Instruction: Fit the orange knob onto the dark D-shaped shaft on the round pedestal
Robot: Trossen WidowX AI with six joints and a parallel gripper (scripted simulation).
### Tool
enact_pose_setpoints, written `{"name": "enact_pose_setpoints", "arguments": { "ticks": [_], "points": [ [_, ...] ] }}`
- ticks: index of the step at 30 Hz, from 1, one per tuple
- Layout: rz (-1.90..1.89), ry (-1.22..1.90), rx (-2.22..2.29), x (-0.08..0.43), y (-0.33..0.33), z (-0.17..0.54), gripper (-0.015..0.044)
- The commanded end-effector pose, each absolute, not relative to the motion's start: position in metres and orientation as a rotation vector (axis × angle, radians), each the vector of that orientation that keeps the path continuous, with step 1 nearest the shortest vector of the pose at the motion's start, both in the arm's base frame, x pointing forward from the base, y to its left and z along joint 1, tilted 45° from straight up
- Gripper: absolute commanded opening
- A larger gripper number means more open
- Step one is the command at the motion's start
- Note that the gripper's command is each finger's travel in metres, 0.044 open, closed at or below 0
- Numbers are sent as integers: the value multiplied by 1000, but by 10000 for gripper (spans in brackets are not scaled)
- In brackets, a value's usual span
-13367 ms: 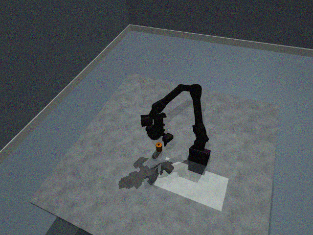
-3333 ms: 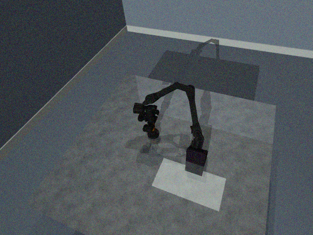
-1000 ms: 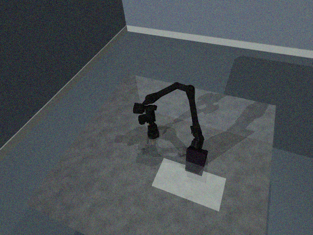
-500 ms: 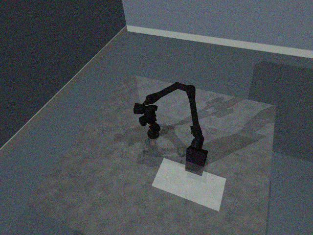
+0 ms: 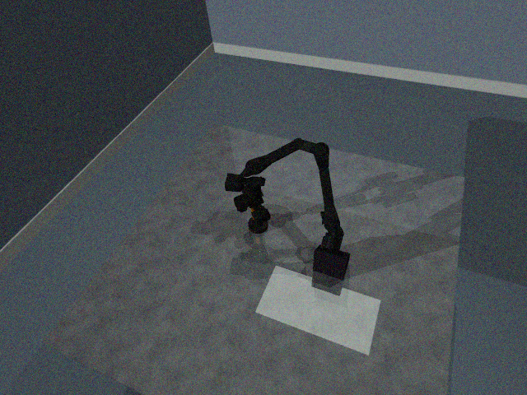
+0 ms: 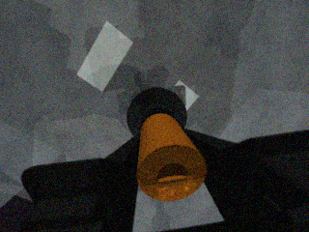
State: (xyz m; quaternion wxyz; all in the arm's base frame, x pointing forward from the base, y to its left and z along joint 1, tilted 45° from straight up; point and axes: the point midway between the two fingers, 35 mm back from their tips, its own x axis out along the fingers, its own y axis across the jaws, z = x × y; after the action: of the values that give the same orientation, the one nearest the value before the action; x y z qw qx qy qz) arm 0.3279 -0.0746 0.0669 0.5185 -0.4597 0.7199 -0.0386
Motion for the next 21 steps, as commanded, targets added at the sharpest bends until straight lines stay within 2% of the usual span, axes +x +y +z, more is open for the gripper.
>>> {"name": "enact_pose_setpoints", "arguments": {
  "ticks": [1,21],
  "points": [
    [-94,1724,-1107,329,-74,68,0],
    [88,1763,-1259,334,-75,69,0]
  ]
}}
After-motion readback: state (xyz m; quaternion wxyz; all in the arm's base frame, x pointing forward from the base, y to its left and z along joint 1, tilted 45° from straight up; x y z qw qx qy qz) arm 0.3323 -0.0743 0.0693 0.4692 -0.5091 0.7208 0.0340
